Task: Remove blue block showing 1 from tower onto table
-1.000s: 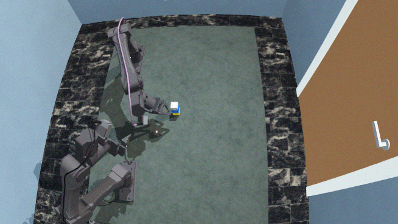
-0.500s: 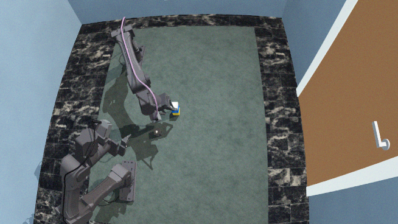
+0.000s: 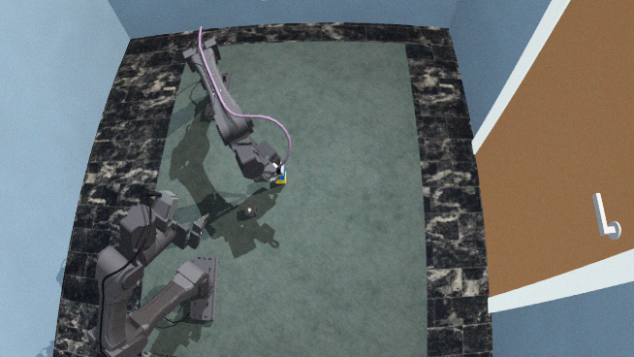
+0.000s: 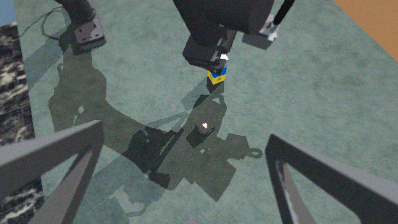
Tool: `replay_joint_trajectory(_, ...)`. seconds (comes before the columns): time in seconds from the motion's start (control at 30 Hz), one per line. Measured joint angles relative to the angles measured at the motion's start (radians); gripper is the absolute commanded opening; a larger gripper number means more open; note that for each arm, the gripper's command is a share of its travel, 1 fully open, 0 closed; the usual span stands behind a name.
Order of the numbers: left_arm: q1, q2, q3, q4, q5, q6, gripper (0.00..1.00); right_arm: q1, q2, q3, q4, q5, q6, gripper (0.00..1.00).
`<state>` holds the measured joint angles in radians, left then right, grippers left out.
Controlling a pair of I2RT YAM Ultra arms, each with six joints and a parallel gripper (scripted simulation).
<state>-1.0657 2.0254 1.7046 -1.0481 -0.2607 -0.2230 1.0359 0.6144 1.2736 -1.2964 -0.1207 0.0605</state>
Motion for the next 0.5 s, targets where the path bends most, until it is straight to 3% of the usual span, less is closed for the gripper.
replay_joint_trajectory(0.5, 0.096, 0.062, 0.159, -0.199, 0.18, -0.501, 0.55, 0.0, 0.0, 0.0, 0.0, 0.0, 0.0, 1.0)
